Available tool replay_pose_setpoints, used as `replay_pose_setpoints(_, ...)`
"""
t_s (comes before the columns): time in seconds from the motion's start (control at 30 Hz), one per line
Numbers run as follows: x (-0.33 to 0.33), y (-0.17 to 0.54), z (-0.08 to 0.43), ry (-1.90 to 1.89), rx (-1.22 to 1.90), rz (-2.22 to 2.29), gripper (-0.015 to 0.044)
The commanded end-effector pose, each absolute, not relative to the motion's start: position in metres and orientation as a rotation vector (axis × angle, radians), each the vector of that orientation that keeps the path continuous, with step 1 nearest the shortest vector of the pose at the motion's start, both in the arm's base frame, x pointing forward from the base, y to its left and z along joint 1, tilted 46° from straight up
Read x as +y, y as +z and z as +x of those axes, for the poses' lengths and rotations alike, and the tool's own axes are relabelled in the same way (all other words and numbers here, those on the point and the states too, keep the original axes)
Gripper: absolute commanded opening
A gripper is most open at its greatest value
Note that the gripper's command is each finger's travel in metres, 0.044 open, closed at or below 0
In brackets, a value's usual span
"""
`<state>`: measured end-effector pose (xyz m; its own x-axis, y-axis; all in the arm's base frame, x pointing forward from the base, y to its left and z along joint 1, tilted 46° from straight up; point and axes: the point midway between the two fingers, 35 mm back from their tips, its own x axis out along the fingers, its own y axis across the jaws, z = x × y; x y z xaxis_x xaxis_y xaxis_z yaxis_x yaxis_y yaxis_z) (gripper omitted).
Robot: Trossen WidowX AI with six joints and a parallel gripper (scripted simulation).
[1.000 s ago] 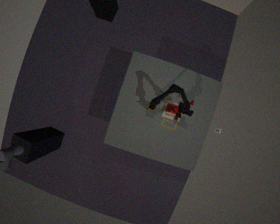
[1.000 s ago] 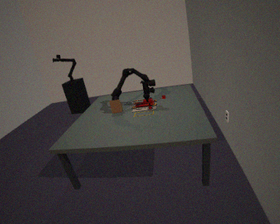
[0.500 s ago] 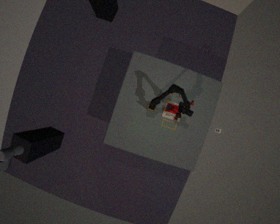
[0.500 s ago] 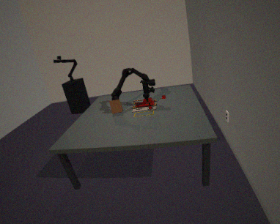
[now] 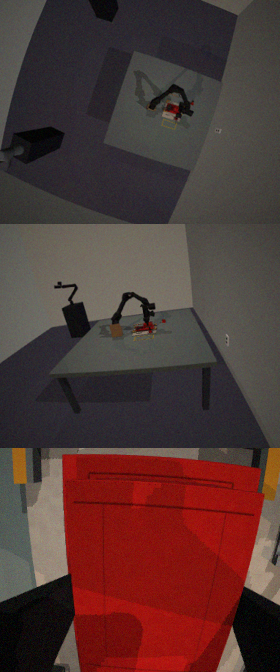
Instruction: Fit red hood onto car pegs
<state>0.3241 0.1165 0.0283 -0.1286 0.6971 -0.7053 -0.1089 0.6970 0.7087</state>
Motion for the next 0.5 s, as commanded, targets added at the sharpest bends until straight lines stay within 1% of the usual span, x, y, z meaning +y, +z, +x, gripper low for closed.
replay_pose_setpoints(0.0, 0.1171, 0.0276, 0.3233, 0.743, 1.556, 0.503, 0.0)
replay_pose_setpoints(0.47, 0.1182, 0.0264, 0.323, 0.743, 1.555, 0.504, 0.0)
